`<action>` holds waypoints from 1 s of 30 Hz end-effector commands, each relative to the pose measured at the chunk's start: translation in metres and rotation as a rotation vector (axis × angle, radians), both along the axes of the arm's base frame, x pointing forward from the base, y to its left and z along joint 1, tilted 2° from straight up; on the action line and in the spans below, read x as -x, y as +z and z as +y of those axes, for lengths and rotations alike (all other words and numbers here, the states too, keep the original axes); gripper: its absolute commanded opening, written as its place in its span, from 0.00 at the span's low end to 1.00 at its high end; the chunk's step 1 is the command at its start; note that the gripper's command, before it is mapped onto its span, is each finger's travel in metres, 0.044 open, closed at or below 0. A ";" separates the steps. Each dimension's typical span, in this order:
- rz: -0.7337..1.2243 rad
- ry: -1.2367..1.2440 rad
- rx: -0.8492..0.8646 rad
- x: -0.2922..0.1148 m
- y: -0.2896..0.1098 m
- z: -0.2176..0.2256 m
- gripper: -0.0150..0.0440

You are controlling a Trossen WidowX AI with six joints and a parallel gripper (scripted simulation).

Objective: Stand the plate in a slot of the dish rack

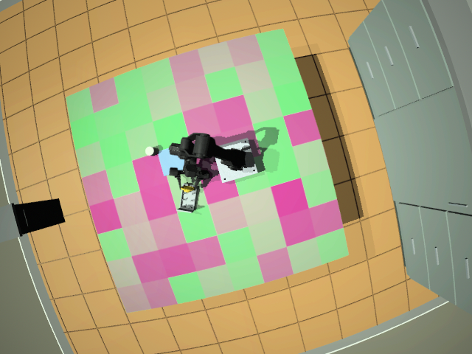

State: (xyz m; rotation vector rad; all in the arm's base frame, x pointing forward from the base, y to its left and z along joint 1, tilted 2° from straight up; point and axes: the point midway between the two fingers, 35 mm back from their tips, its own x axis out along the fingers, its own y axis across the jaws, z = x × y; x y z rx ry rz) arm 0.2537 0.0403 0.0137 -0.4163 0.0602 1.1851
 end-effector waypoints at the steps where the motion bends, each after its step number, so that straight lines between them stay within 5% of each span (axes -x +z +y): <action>1: -0.002 0.000 -0.004 -0.002 0.002 0.005 0.25; 30: -0.005 0.004 0.001 -0.008 -0.015 0.017 0.25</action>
